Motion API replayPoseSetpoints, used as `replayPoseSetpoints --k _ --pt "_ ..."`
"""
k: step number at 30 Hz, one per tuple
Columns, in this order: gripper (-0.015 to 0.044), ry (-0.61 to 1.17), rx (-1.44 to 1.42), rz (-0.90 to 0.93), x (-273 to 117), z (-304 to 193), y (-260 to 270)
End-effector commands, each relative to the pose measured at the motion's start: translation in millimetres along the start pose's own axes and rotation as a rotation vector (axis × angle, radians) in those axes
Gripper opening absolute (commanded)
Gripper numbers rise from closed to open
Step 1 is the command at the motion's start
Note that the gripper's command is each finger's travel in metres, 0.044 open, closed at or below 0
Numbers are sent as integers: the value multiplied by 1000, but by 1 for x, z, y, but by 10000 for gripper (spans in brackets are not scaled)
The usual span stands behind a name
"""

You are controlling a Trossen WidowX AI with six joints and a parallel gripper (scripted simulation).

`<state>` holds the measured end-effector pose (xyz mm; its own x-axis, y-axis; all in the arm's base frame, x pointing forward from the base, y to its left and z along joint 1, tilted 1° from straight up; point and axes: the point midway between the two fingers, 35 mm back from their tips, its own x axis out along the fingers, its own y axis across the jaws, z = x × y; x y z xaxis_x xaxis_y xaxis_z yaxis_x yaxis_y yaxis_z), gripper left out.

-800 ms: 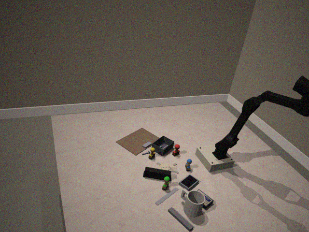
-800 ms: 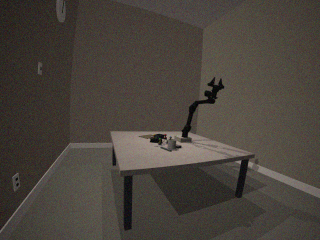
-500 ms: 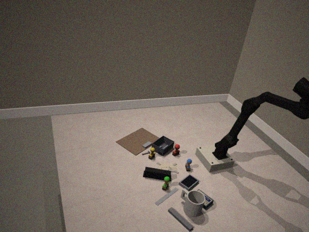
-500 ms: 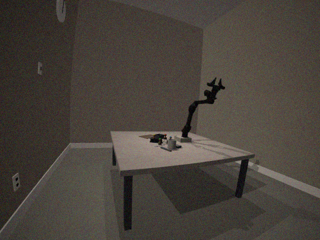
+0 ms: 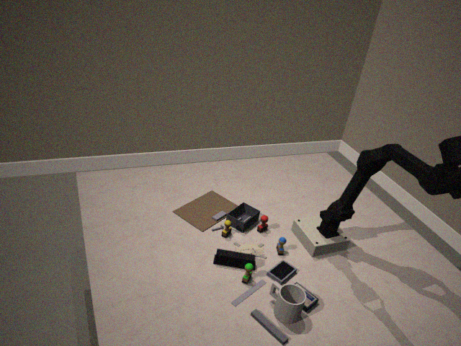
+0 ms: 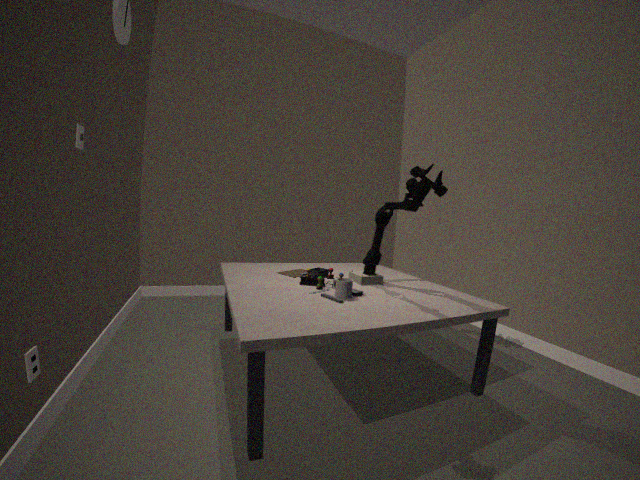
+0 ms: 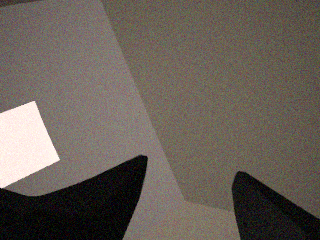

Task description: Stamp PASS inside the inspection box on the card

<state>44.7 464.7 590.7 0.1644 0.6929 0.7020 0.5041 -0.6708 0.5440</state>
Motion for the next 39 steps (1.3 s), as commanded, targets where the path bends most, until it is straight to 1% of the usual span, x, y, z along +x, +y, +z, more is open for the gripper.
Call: replayPoseSetpoints --k 1,8,12,16,20,24,28,33,37,39 --pt "220 -128 -215 -103 -1 63 -11" --pt "220 -338 -523 -312 -24 174 -14" --pt "220 -459 -666 -452 -48 236 -7" --pt "220 -575 -784 -605 -82 293 6" --pt "220 -690 -900 -786 -128 345 23" --pt "220 -788 -979 -979 -181 387 43" --pt "220 -844 -1012 -1113 -218 411 57" --pt "220 -928 -1030 -1376 -293 446 86" --pt "220 -954 -1007 -1545 -341 459 102" --pt "220 -948 -976 -1670 -373 463 111"
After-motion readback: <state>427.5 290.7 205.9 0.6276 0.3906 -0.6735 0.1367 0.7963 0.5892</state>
